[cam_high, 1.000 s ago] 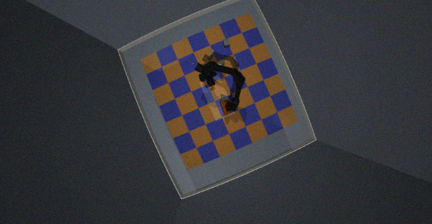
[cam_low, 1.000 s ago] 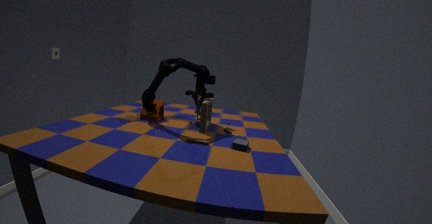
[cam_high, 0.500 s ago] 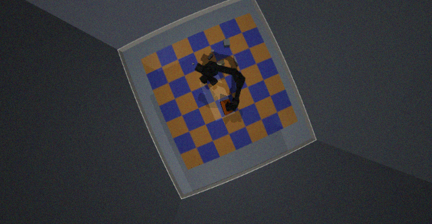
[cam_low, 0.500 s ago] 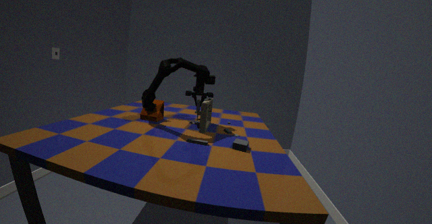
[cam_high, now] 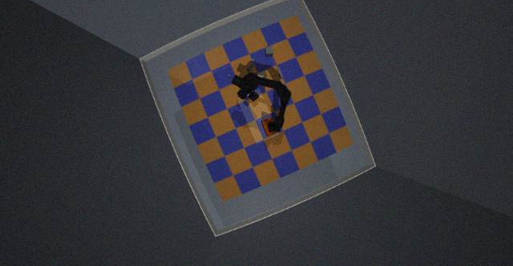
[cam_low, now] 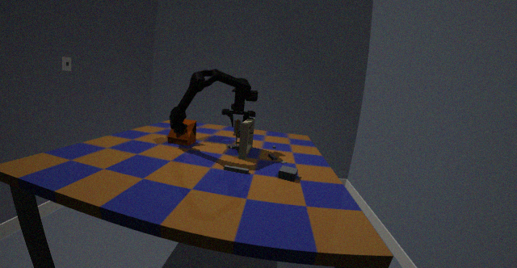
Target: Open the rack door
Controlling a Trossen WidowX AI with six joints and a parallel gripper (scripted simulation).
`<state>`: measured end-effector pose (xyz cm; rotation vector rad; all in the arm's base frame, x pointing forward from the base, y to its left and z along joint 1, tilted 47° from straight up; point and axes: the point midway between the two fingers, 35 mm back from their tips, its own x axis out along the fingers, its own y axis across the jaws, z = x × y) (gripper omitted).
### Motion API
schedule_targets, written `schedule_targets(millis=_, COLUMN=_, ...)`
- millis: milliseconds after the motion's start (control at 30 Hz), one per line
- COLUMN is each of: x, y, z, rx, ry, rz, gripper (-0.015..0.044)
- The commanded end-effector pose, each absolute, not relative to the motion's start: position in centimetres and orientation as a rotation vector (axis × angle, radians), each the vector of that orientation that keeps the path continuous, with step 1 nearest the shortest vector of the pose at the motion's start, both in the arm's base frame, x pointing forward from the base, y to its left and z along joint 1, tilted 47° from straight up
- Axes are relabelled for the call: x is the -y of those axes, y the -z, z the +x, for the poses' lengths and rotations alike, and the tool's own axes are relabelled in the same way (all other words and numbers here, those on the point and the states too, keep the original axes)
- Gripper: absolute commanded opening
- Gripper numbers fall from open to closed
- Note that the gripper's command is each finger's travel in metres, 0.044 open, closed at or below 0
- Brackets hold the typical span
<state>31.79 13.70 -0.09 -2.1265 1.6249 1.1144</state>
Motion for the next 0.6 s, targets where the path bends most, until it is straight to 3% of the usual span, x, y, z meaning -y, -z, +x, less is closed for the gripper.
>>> schedule_targets(millis=0, x=-13.52, y=0.11, z=31.8, rx=-1.652, ry=-1.0, rz=-2.06, gripper=0.0283)
schedule_targets(millis=567, x=-13.52, y=0.1, z=31.8, rx=-1.665, ry=-0.206, rz=-1.473, gripper=0.0283)
